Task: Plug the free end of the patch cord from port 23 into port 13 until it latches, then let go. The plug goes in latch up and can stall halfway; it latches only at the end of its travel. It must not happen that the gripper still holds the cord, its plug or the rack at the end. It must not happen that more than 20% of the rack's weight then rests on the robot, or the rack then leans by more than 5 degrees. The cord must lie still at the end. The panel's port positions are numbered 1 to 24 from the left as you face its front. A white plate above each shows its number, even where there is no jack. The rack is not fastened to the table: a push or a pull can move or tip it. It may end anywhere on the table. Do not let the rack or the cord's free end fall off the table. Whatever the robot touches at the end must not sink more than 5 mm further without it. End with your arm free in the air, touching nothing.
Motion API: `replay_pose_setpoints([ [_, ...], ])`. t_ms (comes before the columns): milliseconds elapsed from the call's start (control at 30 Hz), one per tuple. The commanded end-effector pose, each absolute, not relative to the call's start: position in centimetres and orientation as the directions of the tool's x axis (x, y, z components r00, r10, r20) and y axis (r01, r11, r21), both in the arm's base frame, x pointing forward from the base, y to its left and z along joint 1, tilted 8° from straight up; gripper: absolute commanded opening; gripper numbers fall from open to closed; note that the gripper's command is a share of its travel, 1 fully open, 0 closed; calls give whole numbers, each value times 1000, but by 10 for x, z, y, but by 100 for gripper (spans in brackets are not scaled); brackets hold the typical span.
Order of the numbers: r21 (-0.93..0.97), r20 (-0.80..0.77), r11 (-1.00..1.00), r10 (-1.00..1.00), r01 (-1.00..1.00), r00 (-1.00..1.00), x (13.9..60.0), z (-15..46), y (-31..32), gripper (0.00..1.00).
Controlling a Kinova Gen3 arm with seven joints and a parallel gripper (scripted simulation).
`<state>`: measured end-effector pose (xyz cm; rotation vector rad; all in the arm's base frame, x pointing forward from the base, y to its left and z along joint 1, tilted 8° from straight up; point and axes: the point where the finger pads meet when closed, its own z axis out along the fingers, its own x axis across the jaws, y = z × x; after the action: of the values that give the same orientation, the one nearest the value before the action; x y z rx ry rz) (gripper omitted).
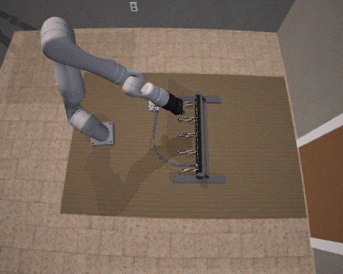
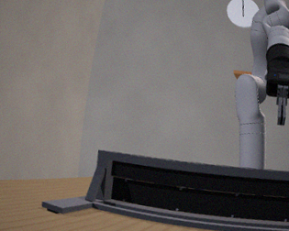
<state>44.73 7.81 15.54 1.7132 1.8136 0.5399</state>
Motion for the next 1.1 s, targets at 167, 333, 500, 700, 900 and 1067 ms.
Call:
replay_pose_setpoints([
  [167,649,-135,69,991,758,25,458,146,62,0],
  [333,649,-135,69,991,758,25,466,137,61,0],
  [500,649,-135,69,991,758,25,472,130,60,0],
  [700,649,-135,69,991,758,25,481,120,58,0],
  [900,649,-135,69,991,758,25,490,109,57,0],
  [1067,649,-135,69,991,758,25,495,104,56,0],
])
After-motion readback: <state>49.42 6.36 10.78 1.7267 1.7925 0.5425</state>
